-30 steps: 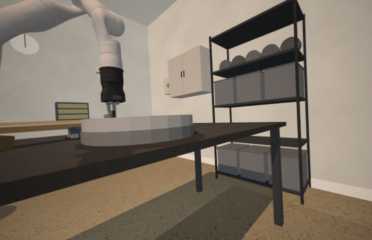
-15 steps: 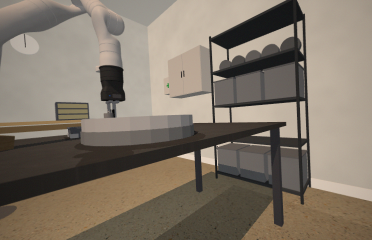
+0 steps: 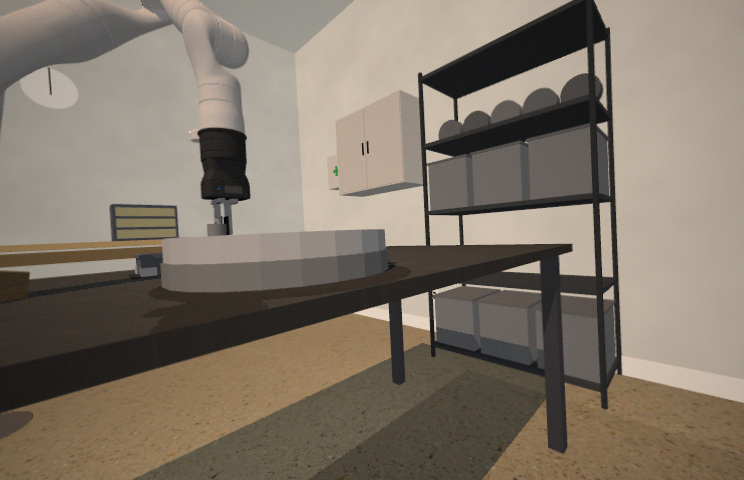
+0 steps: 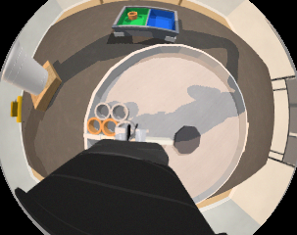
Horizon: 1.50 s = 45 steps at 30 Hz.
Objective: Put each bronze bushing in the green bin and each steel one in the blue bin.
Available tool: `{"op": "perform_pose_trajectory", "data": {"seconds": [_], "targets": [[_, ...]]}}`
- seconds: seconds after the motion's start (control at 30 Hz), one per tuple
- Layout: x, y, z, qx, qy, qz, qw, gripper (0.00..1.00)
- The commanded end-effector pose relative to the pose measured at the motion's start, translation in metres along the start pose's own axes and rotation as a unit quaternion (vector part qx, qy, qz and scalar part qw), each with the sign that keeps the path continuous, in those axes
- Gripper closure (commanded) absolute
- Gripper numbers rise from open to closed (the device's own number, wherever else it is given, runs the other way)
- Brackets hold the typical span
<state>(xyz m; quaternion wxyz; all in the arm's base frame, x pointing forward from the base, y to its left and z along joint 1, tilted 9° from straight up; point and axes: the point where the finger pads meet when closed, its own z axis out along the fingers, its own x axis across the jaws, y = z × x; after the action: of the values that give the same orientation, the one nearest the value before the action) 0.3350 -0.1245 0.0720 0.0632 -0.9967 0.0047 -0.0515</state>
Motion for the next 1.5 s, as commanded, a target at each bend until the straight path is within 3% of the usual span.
{"op": "perform_pose_trajectory", "data": {"seconds": [0.0, 0.5, 0.73, 0.83, 1.0, 1.4, 1.47], "targets": [[0.001, 0.0, -0.001, 0.0, 0.002, 0.0, 1.0, 1.0], [0.001, 0.0, -0.004, 0.0, 0.002, 0.0, 1.0, 1.0], [0.001, 0.0, -0.029, 0.0, 0.002, 0.0, 1.0, 1.0], [0.001, 0.0, -0.029, 0.0, 0.002, 0.0, 1.0, 1.0], [0.001, 0.0, -0.054, 0.0, 0.002, 0.0, 1.0, 1.0], [0.001, 0.0, -0.054, 0.0, 0.002, 0.0, 1.0, 1.0], [0.003, -0.019, -0.054, -0.001, 0.001, 0.0, 1.0, 1.0]]}}
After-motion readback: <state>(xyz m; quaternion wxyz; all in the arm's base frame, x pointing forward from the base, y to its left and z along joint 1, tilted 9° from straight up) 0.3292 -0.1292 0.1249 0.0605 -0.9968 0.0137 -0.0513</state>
